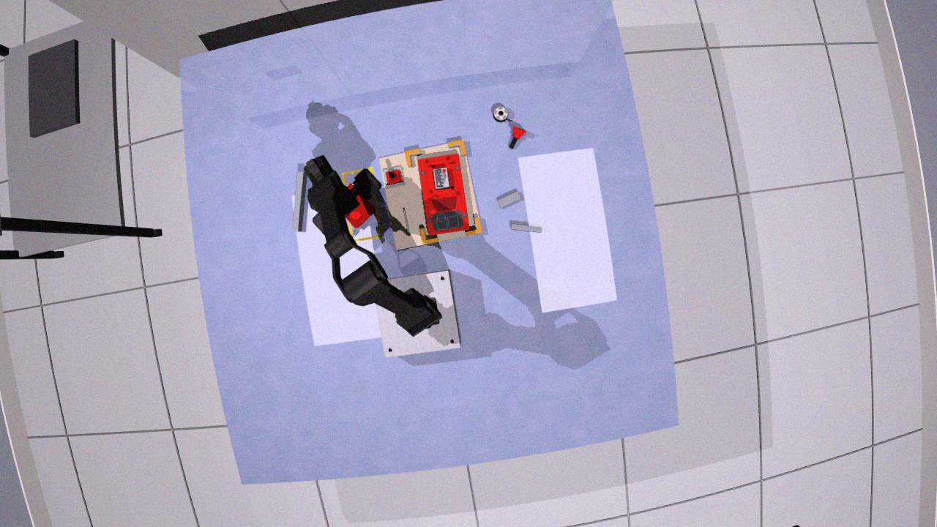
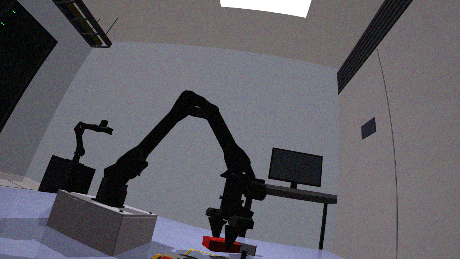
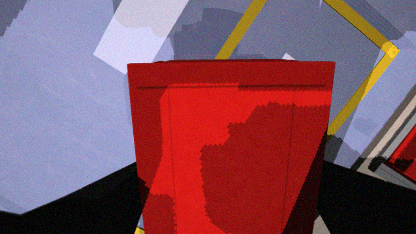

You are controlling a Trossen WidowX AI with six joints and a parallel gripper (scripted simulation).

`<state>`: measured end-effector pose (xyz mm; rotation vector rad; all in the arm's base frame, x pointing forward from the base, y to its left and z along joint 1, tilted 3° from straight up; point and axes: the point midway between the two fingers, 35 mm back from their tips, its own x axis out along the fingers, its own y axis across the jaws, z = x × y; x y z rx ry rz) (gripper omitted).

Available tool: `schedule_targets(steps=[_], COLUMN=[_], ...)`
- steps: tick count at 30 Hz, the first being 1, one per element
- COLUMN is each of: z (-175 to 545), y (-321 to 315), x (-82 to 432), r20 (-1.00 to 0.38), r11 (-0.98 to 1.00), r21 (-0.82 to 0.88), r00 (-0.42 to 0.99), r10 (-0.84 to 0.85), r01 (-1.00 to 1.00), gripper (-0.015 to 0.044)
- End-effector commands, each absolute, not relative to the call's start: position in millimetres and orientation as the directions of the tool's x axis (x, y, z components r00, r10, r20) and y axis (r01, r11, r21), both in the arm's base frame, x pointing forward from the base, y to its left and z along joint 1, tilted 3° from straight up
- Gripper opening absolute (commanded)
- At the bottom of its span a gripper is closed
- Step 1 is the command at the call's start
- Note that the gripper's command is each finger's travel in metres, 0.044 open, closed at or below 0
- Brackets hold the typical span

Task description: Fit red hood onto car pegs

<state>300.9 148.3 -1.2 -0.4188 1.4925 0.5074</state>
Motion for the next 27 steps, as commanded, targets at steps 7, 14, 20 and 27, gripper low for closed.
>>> schedule_targets(steps=[7,14,20,27], z=[31,50,62,63], y=[147,146,145,144], x=[302,301,301,302], r20=[-0.998,-0.998,-0.998,-0.998], r11=[0.825,0.825,0.825,0.829], r21=[0.045,0.044,0.044,0.045], r00=[0.013,0.013,0.013,0.013], r10=[0.063,0.063,0.063,0.062], r01=[-0.563,-0.563,-0.563,-0.558], gripper=[0.0,0.0,0.0,0.0])
